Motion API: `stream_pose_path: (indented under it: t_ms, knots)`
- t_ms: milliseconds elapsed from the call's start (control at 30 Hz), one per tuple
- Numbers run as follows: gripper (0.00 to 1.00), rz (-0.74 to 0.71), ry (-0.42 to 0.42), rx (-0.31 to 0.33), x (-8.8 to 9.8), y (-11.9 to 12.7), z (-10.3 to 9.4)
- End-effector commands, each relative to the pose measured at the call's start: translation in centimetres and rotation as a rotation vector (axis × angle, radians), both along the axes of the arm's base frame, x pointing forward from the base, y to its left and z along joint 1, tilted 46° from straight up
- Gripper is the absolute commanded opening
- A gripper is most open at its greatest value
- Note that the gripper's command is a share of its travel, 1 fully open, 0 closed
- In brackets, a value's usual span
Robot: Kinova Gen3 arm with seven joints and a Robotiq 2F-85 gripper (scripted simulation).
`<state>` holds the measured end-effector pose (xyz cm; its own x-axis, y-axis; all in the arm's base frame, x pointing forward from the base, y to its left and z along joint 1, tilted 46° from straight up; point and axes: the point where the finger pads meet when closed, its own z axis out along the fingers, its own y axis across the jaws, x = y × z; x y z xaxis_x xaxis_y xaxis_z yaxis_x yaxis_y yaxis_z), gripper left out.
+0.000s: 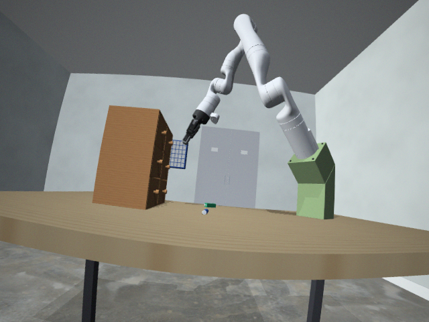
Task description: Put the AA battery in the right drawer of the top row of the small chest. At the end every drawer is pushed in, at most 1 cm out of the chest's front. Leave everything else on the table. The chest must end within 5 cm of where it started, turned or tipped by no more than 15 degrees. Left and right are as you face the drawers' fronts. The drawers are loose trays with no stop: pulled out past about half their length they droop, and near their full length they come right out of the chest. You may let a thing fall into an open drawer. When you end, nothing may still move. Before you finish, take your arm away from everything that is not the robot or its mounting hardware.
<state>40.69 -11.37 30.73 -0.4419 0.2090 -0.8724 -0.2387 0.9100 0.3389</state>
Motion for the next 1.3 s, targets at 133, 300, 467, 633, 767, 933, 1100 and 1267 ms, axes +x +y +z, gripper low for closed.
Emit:
stream_pose_path:
  t_ms: [133, 300, 467, 633, 767, 933, 1100, 1267]
  knots:
    - [0.33, 0.003, 0.004, 0.002, 1.8, 0.4, 0.8]
    - [0.33, 0.003, 0.004, 0.002, 2.1, 0.5, 0.9]
    - [0.33, 0.005, 0.005, 0.002, 2.1, 0.6, 0.8]
    - [0.33, 0.004, 0.005, 0.002, 2.1, 0.5, 0.8]
    - [0.33, 0.004, 0.005, 0.002, 2.1, 0.5, 0.8]
    - [0.33, 0.004, 0.005, 0.002, 2.1, 0.5, 0.8]
    - [0.33, 0.004, 0.005, 0.002, 2.1, 0.5, 0.8]
    - [0.33, 0.004, 0.005, 0.002, 2.0, 0.5, 0.8]
